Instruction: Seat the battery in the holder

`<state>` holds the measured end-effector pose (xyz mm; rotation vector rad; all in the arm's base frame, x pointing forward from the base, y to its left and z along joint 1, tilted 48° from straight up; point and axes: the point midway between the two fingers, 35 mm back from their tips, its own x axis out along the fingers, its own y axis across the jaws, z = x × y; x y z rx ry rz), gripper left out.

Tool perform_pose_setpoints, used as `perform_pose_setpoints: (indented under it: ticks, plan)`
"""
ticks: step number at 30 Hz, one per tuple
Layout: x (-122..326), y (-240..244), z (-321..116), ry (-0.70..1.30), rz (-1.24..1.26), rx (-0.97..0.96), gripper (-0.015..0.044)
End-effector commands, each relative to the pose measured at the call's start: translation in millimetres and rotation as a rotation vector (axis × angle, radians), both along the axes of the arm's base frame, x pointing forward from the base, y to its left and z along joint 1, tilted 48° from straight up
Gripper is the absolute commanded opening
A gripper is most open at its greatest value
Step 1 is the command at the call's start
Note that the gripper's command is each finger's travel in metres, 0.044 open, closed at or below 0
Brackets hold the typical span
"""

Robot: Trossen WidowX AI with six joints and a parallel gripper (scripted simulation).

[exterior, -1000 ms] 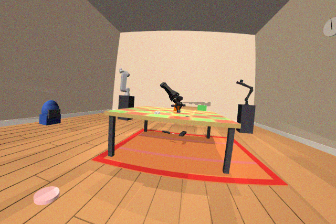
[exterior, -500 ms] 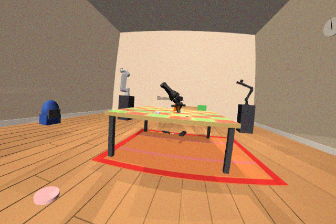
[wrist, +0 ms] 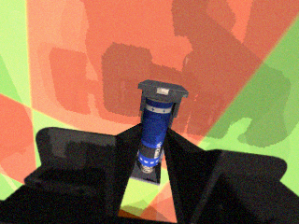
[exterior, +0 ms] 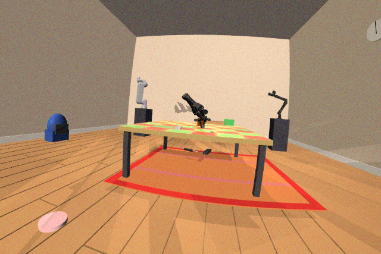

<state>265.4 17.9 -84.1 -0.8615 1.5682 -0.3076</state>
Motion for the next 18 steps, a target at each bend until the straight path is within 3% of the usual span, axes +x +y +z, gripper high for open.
perform_pose_setpoints:
  ticks: [1,18]
  plan:
    - [5.7,3.3,1.1,-0.016,-0.004,0.005,0.0080]
    - [5.7,2.2,0.1,-0.005,-0.013,-0.001,0.0080]
